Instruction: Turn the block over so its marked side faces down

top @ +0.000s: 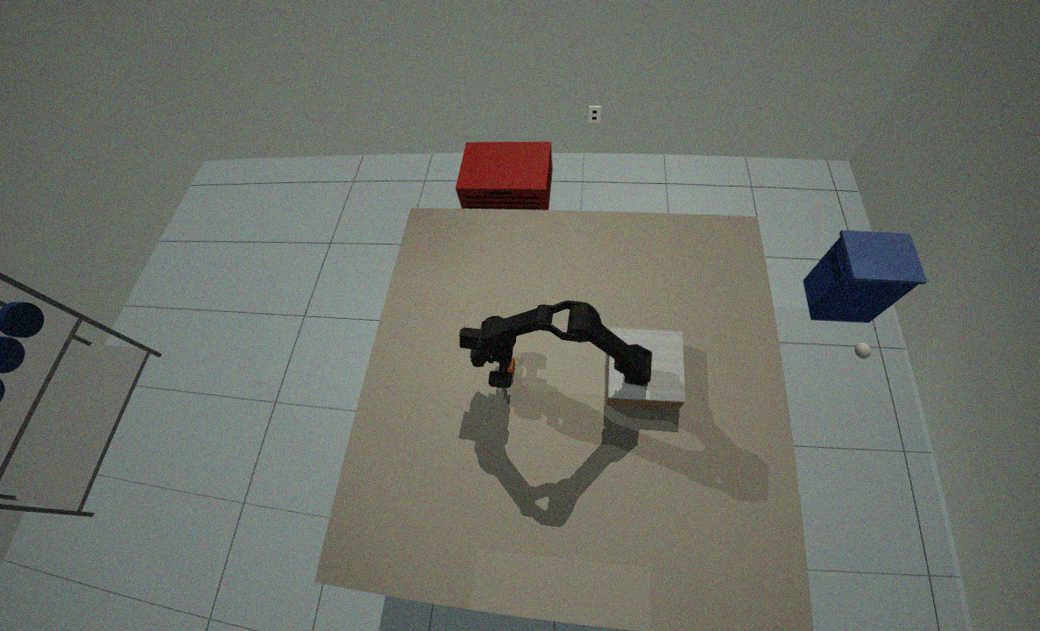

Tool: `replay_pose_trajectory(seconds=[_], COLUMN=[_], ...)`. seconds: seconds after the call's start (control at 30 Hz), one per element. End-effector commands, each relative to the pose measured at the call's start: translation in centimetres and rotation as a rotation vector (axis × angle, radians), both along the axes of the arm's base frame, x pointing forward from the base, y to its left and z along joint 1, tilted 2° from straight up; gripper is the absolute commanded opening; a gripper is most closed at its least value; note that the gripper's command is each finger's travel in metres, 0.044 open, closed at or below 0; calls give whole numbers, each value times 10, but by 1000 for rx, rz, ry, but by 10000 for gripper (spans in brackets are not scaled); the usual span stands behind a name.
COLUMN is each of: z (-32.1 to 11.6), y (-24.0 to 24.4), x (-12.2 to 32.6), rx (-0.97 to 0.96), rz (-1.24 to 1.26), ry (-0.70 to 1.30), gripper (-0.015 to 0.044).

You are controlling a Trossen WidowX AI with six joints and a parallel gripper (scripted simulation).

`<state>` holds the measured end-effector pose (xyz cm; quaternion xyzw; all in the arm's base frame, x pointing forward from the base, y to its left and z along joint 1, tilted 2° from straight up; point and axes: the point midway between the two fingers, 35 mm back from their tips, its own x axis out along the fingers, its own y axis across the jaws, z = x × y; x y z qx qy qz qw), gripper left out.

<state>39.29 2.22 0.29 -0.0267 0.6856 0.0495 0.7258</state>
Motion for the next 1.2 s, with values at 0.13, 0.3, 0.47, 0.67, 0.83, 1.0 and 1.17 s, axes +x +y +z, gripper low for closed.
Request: replay_pose_trajectory(seconds=[0.13, 0.3, 0.47, 0.67, 0.83, 1.0, 1.17], z=[-2, -2, -2, -2, 5, 28, 27], y=[1, 1, 1, 1, 0, 0, 0], x=[0, 0, 0, 0, 0, -2, -1], rx=[4, 4, 4, 4, 4, 4, 5], rz=[-3, -3, -3, -3, -3, -3, -3], ry=[1, 1, 1, 1, 1, 1, -9], gripper=[230, 138, 105, 65, 0, 0, 0])
